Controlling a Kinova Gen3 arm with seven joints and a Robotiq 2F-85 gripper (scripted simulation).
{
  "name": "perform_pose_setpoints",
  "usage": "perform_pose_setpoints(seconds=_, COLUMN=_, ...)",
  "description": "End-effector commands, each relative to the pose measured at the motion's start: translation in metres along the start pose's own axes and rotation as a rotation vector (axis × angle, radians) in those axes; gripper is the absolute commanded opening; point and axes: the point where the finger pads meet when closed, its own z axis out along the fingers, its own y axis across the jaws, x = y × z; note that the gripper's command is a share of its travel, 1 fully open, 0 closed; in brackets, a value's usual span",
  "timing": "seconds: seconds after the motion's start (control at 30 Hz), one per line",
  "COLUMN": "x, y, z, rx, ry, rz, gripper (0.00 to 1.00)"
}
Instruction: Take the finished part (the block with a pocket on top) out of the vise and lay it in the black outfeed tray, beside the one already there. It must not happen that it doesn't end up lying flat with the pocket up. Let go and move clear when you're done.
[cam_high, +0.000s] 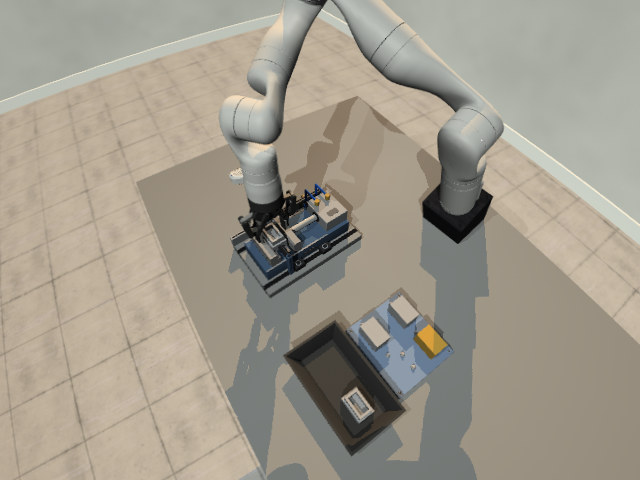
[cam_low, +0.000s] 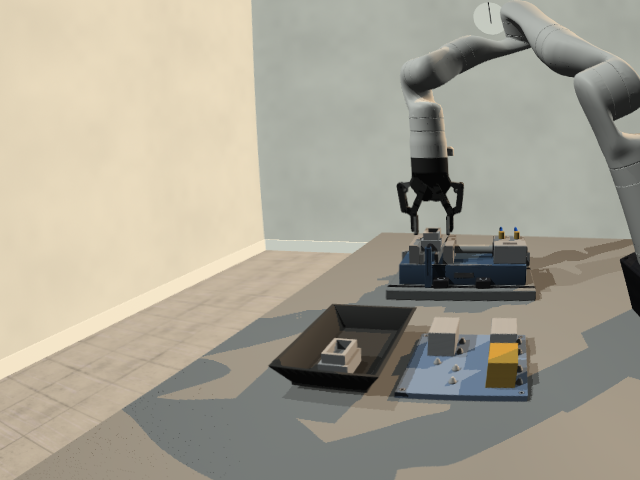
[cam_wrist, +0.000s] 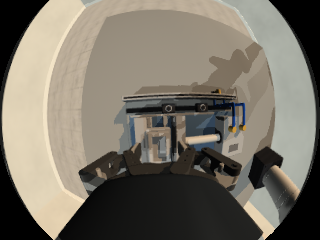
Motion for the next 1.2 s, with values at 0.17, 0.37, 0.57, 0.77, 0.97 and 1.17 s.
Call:
perform_pose_setpoints(seconds=0.17, x=0.0002, y=-0.0003, z=-0.0005, rx=0.001, ry=0.001, rz=0.000, gripper=0.00)
perform_pose_setpoints(seconds=0.37, x=0.0002, y=-0.0003, z=-0.0005, rx=0.001, ry=0.001, rz=0.000, gripper=0.00)
perform_pose_setpoints(seconds=0.57, x=0.0002, y=-0.0003, z=-0.0005, rx=0.001, ry=0.001, rz=0.000, gripper=0.00)
perform_pose_setpoints(seconds=0.77, x=0.0002, y=-0.0003, z=-0.0005, rx=0.001, ry=0.001, rz=0.000, gripper=0.00)
perform_pose_setpoints(seconds=0.97, x=0.0002, y=-0.0003, z=-0.0005, rx=0.001, ry=0.001, rz=0.000, gripper=0.00)
perform_pose_setpoints(seconds=1.17, x=0.0002, y=-0.0003, z=-0.0005, rx=0.001, ry=0.001, rz=0.000, gripper=0.00)
